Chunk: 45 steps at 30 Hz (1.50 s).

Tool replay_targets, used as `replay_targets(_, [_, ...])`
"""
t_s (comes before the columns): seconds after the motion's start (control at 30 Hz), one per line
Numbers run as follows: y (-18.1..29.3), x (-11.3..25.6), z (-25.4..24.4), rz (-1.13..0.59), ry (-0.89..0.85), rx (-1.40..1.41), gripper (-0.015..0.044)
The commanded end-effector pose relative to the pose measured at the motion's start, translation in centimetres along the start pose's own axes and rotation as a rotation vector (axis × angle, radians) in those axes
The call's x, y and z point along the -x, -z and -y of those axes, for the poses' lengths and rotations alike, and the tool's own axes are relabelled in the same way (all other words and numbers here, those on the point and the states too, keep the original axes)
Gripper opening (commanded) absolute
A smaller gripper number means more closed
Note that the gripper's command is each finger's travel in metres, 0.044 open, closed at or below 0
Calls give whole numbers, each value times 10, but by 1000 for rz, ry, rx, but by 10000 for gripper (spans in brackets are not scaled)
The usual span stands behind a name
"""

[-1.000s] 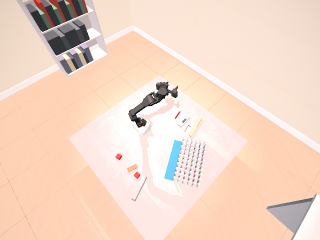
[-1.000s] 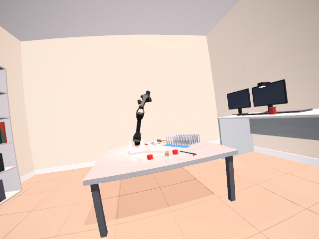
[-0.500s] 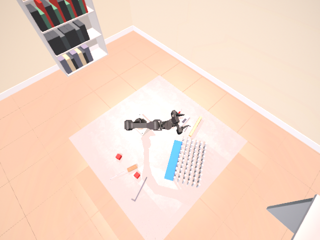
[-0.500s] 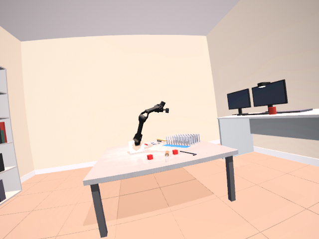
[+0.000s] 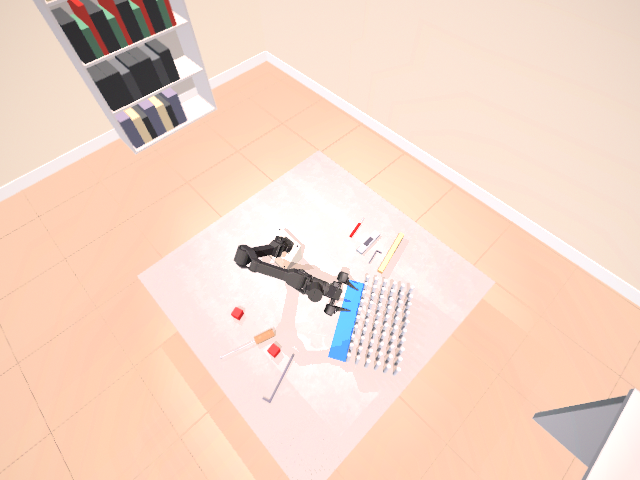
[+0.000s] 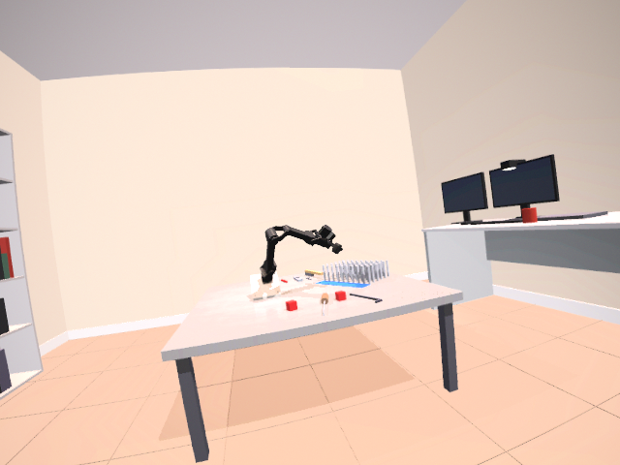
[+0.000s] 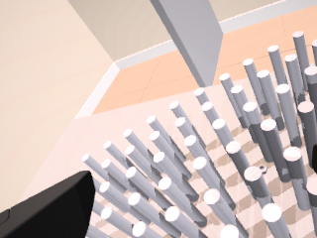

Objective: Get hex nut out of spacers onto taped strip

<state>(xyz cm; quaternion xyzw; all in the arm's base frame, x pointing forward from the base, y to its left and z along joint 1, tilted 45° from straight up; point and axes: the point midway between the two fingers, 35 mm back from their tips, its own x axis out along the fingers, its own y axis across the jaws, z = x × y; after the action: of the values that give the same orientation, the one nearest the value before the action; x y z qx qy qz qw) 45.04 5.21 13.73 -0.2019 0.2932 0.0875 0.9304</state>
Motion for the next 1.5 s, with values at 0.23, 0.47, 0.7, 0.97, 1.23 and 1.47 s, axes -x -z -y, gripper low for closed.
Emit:
replay_targets(0.23, [73, 22, 71, -40, 258, -140, 440])
replay_targets(0.47, [73, 22, 71, -40, 258, -140, 440])
replay_targets(0.7, [73, 22, 71, -40, 258, -140, 440])
replay_targets(0.97, [73, 22, 71, -40, 258, -140, 440])
replay_targets(1.23, [73, 22, 71, -40, 258, -140, 440])
replay_targets(1.47, [81, 50, 132, -96, 396, -432, 440])
